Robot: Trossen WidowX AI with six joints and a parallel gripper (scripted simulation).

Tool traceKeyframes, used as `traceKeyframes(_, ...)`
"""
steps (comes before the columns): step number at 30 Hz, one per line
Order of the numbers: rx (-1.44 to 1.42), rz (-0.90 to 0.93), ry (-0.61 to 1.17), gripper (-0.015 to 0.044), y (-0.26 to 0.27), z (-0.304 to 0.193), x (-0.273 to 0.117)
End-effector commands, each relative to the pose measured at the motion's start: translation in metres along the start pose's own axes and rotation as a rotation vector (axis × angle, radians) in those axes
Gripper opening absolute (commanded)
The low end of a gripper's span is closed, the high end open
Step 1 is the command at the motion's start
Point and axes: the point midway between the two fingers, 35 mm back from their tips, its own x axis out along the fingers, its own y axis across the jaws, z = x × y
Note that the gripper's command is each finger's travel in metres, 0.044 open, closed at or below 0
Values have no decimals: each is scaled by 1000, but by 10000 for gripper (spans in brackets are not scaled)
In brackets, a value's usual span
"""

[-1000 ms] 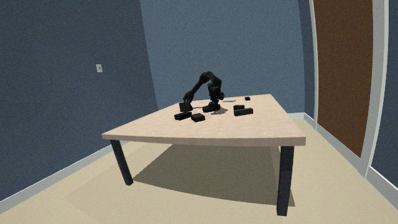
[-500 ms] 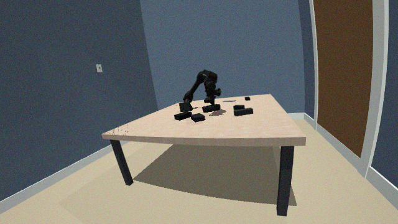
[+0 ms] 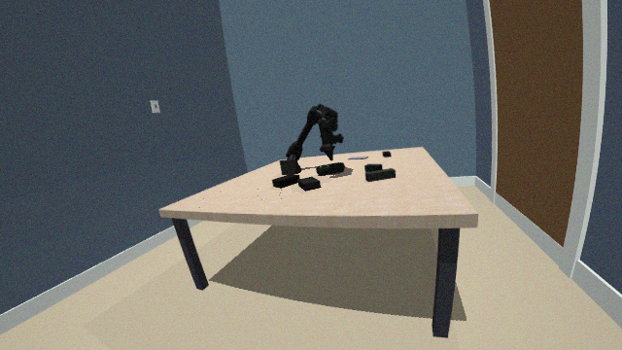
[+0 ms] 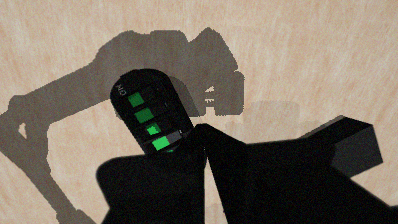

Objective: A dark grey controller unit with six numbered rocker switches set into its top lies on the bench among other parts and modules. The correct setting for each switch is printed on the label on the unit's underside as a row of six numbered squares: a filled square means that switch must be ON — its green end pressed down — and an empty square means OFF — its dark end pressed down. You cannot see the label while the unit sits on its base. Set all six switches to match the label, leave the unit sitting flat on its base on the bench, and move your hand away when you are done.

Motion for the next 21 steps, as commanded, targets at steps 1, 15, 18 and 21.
traceKeyframes(1,-48,-40,8,0,13,-9,0)
traceKeyframes(15,-212,-194,18,0,55,-44,5)
traceKeyframes(18,-246,-228,20,0,63,-53,8)
traceKeyframes(21,-280,-261,22,0,71,-63,12)
